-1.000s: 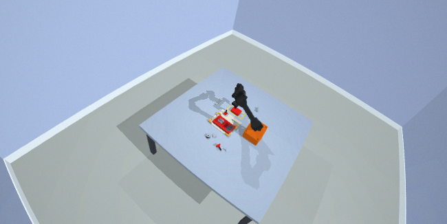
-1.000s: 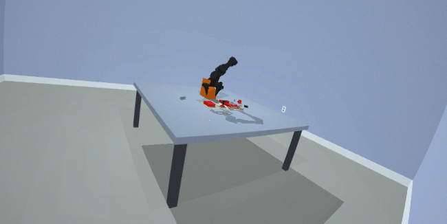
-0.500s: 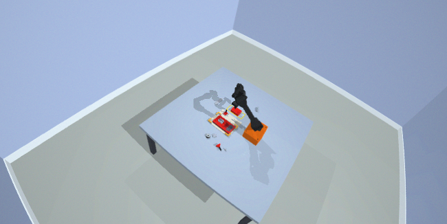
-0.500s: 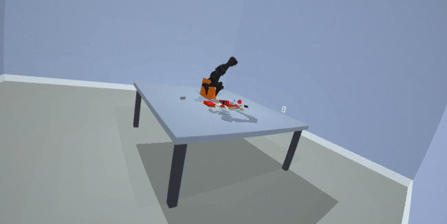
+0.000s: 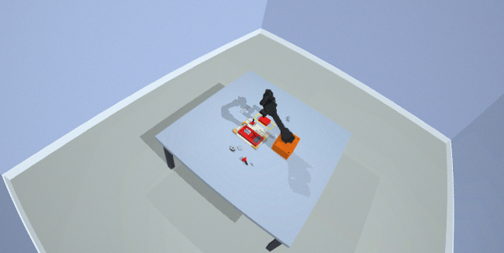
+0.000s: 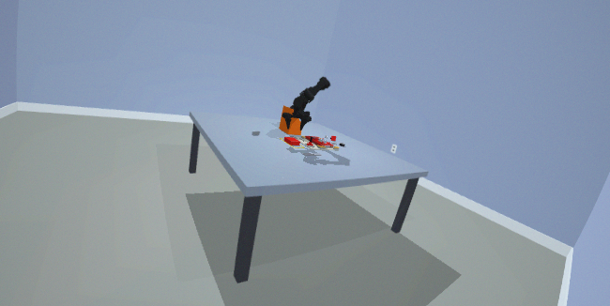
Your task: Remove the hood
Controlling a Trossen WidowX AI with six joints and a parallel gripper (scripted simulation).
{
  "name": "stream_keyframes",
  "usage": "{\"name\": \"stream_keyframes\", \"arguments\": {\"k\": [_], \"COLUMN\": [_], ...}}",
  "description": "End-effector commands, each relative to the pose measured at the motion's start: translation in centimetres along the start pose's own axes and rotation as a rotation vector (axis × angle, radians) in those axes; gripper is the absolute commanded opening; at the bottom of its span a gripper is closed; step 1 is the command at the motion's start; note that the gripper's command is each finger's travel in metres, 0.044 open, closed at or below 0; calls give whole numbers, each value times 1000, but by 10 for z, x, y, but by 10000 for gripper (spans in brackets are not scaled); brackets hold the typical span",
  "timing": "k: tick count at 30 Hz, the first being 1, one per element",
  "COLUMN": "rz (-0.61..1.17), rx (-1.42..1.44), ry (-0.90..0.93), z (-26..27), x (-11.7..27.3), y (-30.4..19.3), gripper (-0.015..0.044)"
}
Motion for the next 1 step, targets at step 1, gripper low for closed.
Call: {"name": "stream_keyframes", "arguments": {"k": [1], "rz": [3], "rx": [2], "ry": [-1], "z": [0], "x": [0], "y": [0], "gripper": [440]}}
Point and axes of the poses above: the point midway between the two fingers, 35 mm back from their tips, its own x axis back along the fingers, its own z axis across the jaws, y = z × x, the point moved 9 cm from there along x, back along the fingers, and after that the axes turned 6 degrees about x, right-handed, at the moved point
